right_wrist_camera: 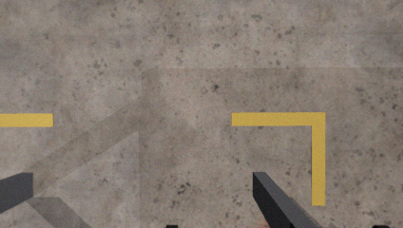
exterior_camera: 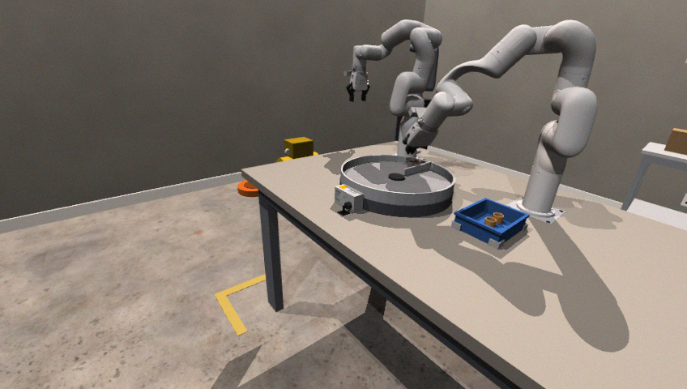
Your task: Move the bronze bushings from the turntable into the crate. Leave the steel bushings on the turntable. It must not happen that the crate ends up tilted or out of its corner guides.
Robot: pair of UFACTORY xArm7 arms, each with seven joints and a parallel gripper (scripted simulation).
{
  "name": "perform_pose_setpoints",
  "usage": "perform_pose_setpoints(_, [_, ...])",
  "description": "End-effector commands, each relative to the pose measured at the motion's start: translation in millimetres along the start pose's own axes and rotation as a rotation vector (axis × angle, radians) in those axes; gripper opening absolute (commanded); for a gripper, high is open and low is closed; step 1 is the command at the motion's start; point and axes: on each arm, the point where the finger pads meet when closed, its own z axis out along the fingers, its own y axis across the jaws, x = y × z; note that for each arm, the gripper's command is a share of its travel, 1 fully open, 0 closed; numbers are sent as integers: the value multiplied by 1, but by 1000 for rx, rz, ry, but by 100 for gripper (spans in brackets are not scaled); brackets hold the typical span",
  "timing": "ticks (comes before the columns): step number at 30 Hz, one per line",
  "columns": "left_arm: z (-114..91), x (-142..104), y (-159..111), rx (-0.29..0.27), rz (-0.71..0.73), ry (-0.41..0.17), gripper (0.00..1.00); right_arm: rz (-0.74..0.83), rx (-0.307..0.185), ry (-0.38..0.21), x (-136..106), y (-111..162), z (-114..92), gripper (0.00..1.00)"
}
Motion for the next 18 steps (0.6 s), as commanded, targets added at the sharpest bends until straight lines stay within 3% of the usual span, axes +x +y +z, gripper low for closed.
perform_pose_setpoints(1, [-1, 1, -1, 2, 2, 2, 12, 0, 0, 5, 1, 0, -2, 100])
perform_pose_setpoints(11, [16, -13, -1, 2, 2, 2, 12, 0, 0, 5, 1, 0, -2, 100])
perform_pose_setpoints(18, [17, -14, -1, 2, 2, 2, 12, 0, 0, 5, 1, 0, -2, 100])
